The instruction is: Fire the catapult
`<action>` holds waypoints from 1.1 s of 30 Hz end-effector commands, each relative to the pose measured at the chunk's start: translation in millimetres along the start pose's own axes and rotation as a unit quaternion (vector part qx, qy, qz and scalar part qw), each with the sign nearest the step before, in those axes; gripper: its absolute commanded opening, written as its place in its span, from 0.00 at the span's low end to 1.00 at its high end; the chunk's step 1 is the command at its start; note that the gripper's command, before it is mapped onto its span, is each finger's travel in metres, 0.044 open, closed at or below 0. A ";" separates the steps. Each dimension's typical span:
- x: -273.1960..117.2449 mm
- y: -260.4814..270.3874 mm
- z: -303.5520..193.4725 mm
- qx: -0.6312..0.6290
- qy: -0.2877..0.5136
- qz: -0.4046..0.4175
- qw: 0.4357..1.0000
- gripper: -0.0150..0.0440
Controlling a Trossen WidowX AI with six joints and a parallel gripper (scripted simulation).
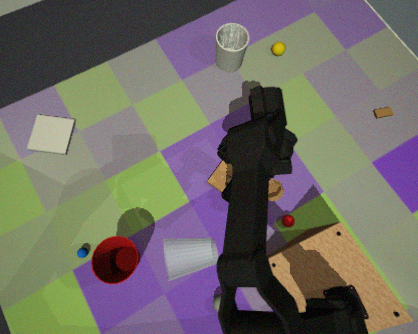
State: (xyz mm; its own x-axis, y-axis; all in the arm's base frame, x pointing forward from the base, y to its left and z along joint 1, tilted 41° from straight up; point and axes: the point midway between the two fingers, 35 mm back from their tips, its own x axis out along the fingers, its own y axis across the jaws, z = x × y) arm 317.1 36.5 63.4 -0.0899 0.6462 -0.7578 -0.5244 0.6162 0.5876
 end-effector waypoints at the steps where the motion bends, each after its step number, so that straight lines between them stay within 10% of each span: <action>1: 1.2 2.3 -0.7 -0.004 0.006 0.001 1.000 0.82; 14: 1.2 2.3 -0.7 -0.004 0.006 0.001 1.000 0.25; 33: 13.3 0.6 -6.9 -0.004 0.006 0.001 1.000 0.25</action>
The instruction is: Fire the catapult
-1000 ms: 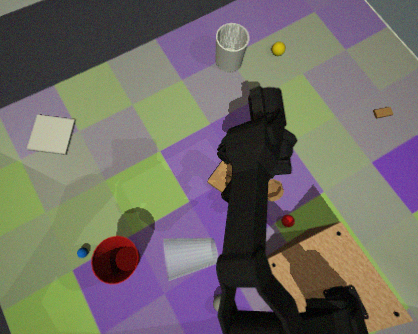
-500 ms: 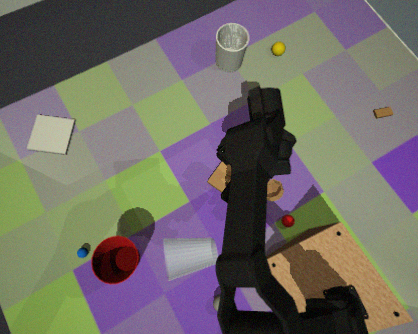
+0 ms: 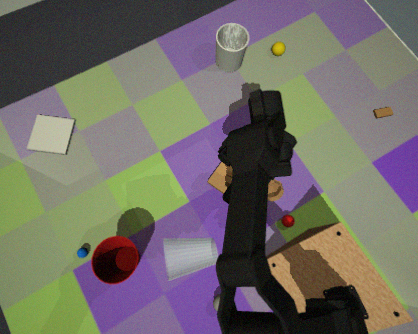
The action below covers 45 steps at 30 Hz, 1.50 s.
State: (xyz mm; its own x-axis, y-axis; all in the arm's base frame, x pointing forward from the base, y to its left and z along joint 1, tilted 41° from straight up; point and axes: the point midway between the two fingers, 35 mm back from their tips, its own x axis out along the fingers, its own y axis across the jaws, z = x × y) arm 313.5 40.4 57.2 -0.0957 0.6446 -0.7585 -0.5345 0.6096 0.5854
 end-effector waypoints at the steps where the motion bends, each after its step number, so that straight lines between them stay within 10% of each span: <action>1: 7.1 -0.2 -4.5 0.002 0.003 0.001 1.000 0.25; 45: 67.0 -1.9 -34.7 0.002 0.003 0.001 1.000 0.25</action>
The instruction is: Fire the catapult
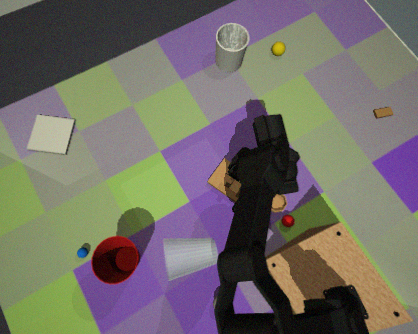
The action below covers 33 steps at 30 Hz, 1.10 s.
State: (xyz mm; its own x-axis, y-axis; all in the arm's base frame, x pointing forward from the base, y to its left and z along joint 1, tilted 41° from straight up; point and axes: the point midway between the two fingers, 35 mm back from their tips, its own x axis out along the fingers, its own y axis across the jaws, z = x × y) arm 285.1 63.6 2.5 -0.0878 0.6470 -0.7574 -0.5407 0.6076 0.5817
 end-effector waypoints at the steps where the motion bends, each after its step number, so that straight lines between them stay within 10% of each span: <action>1: 9.4 0.9 -6.4 0.006 0.007 0.002 1.000 0.25; 27: 23.0 -0.2 -1.5 -0.002 -0.006 -0.002 1.000 0.25; 33: -15.4 3.2 -40.6 0.006 0.008 0.002 1.000 0.52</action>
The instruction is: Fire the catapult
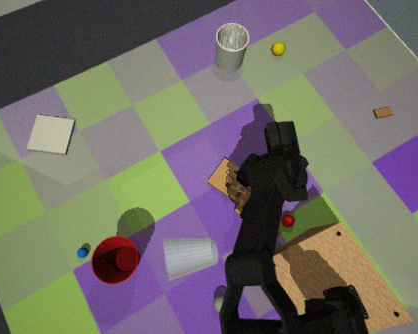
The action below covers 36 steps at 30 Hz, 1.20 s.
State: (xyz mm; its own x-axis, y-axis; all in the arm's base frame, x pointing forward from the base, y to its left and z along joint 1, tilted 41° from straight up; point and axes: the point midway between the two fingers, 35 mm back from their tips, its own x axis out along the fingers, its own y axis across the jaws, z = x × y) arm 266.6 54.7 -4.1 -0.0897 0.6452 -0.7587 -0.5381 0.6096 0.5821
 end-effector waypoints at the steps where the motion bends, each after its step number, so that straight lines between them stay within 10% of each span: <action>1: 0.0 0.0 0.0 0.000 0.000 0.000 1.000 0.57; 11: -88.3 -5.1 1.4 0.001 -0.001 -0.005 1.000 1.00; 23: -57.6 1.9 98.7 0.003 0.004 0.002 1.000 1.00; 36: -9.3 2.9 100.1 0.003 0.004 0.003 1.000 1.00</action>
State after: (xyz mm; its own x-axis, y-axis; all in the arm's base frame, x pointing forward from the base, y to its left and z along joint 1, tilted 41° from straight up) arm 352.6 89.2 42.8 -0.0943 0.6406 -0.7621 -0.5413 0.6095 0.5793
